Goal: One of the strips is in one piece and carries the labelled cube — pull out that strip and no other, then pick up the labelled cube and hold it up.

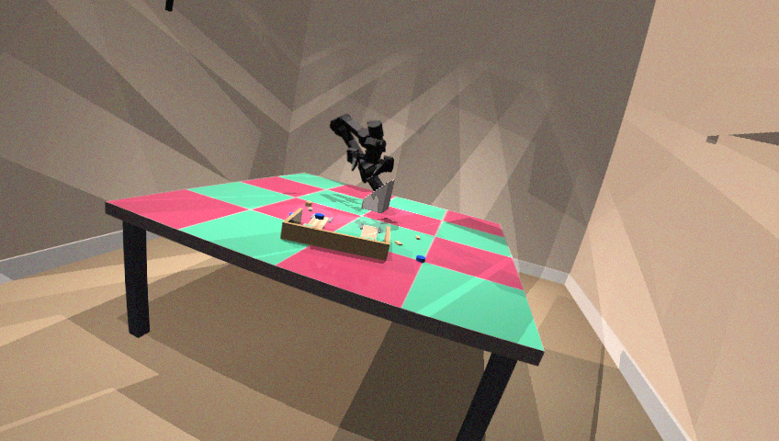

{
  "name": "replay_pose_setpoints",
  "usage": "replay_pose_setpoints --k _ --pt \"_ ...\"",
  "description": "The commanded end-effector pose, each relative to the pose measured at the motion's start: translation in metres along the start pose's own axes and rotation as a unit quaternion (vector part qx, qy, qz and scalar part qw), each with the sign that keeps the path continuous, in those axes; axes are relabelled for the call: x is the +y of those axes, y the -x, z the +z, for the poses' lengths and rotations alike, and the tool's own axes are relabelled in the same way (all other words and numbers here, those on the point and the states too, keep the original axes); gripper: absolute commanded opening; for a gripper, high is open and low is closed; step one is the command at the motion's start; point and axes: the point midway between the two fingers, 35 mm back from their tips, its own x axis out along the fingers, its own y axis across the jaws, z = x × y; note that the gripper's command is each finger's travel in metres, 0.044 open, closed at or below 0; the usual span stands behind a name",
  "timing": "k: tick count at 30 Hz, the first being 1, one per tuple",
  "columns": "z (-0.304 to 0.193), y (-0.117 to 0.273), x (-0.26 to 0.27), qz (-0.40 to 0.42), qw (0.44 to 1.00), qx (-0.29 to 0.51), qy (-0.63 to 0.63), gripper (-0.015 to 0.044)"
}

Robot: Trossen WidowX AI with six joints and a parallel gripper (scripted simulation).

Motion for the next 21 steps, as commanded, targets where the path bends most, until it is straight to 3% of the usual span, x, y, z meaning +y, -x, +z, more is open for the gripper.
replay_pose_setpoints --k 1,3,6,18,21 --pt "0.001 0.0 0.001 0.002 1.0 -0.001 -0.003 0.04" --pt "0.001 0.0 0.001 0.002 1.0 -0.001 -0.003 0.04" --pt "0.004 -0.012 -0.002 0.001 1.0 0.027 0.009 0.0321" --pt "0.002 -0.096 -0.05 0.012 0.963 0.258 0.076 0.0006" --pt "-0.007 -0.112 -0.068 0.02 0.945 0.316 0.086 0.0"
